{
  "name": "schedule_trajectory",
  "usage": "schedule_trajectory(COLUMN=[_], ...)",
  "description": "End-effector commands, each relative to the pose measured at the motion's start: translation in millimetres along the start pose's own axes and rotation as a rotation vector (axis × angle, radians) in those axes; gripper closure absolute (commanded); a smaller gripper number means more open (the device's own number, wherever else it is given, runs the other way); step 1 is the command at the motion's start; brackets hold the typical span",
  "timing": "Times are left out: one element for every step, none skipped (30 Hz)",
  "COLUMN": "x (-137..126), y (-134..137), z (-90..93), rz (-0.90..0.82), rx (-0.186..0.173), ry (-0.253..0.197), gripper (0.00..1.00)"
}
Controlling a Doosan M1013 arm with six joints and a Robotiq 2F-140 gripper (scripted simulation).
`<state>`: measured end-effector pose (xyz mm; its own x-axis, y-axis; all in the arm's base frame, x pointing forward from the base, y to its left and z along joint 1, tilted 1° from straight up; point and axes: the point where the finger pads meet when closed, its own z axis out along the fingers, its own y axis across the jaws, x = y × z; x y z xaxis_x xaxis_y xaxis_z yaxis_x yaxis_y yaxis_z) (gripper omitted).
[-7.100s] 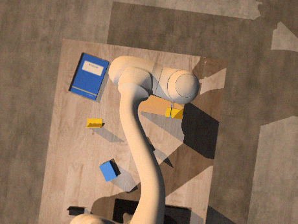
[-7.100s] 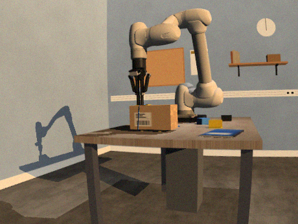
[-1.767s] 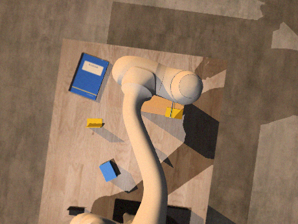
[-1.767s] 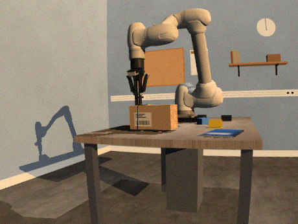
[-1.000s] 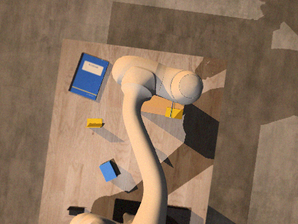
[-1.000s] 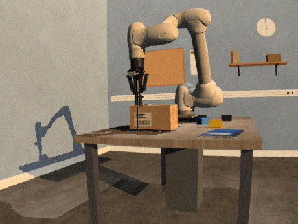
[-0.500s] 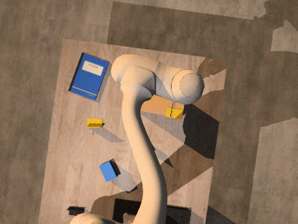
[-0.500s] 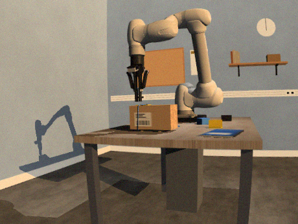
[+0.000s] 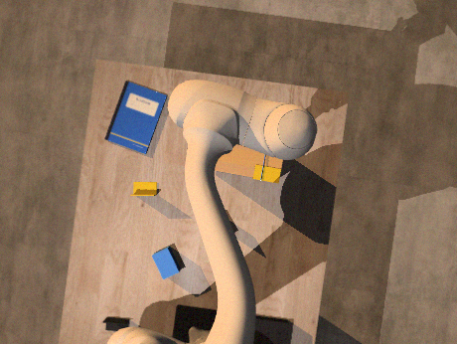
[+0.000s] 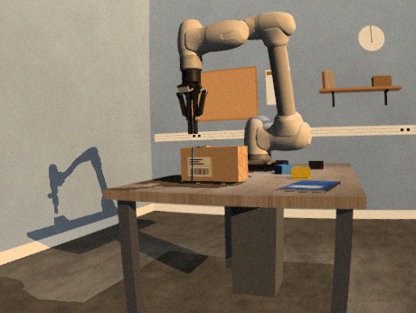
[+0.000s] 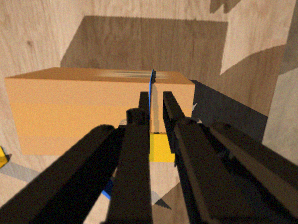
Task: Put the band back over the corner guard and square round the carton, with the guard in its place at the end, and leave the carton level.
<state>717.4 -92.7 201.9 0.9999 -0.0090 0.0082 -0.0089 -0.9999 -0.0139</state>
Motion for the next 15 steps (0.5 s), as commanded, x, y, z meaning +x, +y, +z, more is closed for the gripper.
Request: schedule_trajectory(x=[0, 0, 0, 0, 0, 0, 0, 0, 0, 0, 0, 0, 0, 0, 0], y=[0, 0, 0, 0, 0, 0, 0, 0, 0, 0, 0, 0, 0, 0, 0], z=[-5.2, -7.3, -9.4, -11.3, -13.2, -15.0, -16.6, -18.1, -19.6, -20.9, -22.0, -23.1, -24.0, -24.8, -24.8], rz=[0.0, 0.0, 0.0, 0.0, 0.0, 0.0, 0.0, 0.0, 0.0, 0.0, 0.0, 0.0, 0.0, 0.0, 0.0], rx=[0.0, 0.0, 0.0, 0.0, 0.0, 0.0, 0.0, 0.0, 0.0, 0.0, 0.0, 0.0, 0.0, 0.0, 0.0], ry=[0.002, 0.002, 0.002, 0.002, 0.002, 0.002, 0.002, 0.002, 0.002, 0.002, 0.002, 0.002, 0.002, 0.002, 0.002], gripper=[0.82, 0.82, 0.82, 0.82, 0.82, 0.82, 0.82, 0.82, 0.82, 0.82, 0.82, 0.82, 0.82, 0.82, 0.82])
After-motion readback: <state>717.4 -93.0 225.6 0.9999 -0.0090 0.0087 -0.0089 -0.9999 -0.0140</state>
